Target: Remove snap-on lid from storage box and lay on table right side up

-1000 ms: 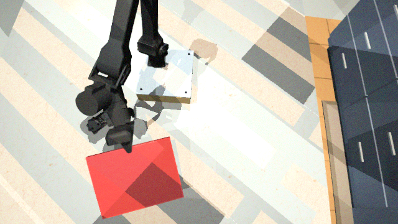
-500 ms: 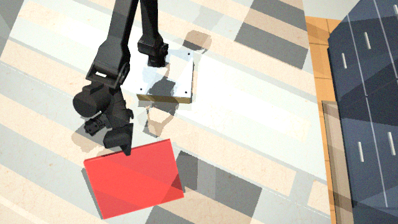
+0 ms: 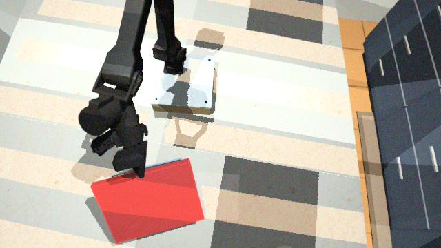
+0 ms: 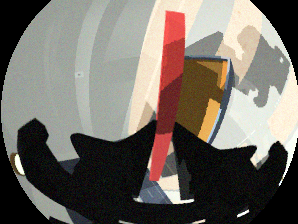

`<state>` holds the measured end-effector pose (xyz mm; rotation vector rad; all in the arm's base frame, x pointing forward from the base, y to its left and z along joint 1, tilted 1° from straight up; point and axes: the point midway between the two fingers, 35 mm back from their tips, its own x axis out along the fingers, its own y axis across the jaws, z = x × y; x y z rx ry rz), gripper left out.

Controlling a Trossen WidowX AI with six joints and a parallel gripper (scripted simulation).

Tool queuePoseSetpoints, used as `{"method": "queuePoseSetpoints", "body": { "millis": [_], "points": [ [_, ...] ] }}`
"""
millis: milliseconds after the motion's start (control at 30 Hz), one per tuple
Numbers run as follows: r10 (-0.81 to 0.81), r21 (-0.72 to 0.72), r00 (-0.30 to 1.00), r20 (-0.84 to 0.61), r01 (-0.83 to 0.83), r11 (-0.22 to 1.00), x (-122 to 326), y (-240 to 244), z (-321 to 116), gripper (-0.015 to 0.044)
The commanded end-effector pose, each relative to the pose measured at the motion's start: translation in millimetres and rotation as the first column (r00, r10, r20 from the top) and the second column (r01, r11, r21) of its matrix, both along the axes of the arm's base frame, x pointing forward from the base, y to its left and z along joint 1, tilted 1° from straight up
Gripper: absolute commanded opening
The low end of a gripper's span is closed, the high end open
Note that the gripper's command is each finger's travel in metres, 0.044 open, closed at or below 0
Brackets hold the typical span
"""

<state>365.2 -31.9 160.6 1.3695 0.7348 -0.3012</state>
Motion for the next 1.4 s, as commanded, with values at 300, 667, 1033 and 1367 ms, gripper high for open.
{"method": "queuePoseSetpoints", "body": {
  "millis": [300,667,1033,1367],
  "points": [
    [0.0,0.004,1.0,0.011,0.0,1.0,6,2,21,0.0],
    [0.0,0.004,1.0,0.011,0.0,1.0,6,3,35,0.0],
    [0.0,0.004,1.0,0.011,0.0,1.0,6,3,49,0.0],
    [0.0,0.004,1.0,0.011,0.0,1.0,5,3,55,0.0]
  ]
}}
